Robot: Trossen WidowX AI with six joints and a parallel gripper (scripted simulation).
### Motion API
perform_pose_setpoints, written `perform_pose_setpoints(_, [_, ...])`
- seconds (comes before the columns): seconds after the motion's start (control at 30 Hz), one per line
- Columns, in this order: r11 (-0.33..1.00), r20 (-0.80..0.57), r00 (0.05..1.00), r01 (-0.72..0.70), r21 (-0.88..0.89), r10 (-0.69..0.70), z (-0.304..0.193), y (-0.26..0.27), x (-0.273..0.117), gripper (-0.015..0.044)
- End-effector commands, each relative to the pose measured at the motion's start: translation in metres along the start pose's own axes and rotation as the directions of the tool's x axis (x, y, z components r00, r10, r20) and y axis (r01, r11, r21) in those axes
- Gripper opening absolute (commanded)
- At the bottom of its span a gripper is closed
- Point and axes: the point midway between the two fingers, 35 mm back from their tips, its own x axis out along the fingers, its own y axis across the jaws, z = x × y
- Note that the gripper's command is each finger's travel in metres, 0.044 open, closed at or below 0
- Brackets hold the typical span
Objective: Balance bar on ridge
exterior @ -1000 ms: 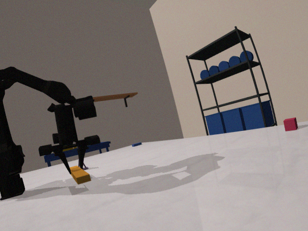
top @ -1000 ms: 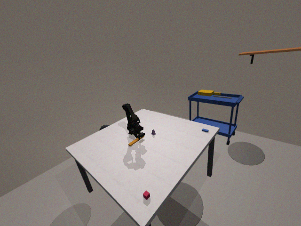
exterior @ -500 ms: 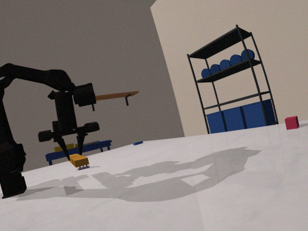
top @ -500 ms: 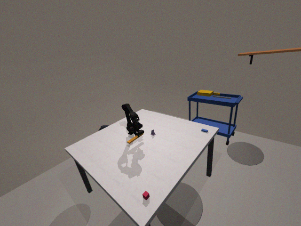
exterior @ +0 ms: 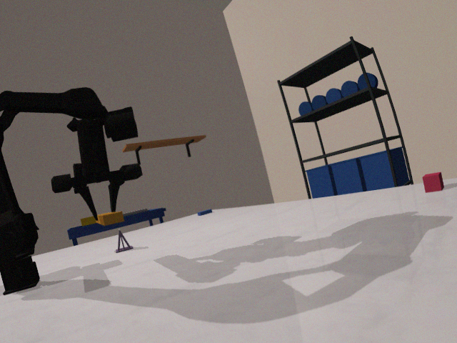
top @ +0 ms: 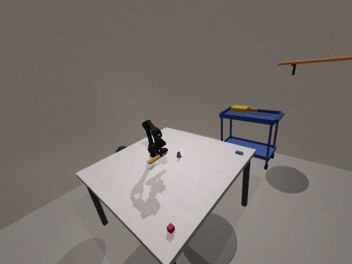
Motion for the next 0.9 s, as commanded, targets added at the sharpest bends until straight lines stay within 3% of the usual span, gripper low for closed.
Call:
perform_pose_setpoints(0.0, [1.000,0.001,1.000,0.009,0.003,-0.009,0.001,0.001,-0.012,0.0000])
perform_pose_setpoints(0.87, [0.885,0.008,1.000,0.015,-0.466,-0.013,0.066,-0.038,-0.017,0.0000])
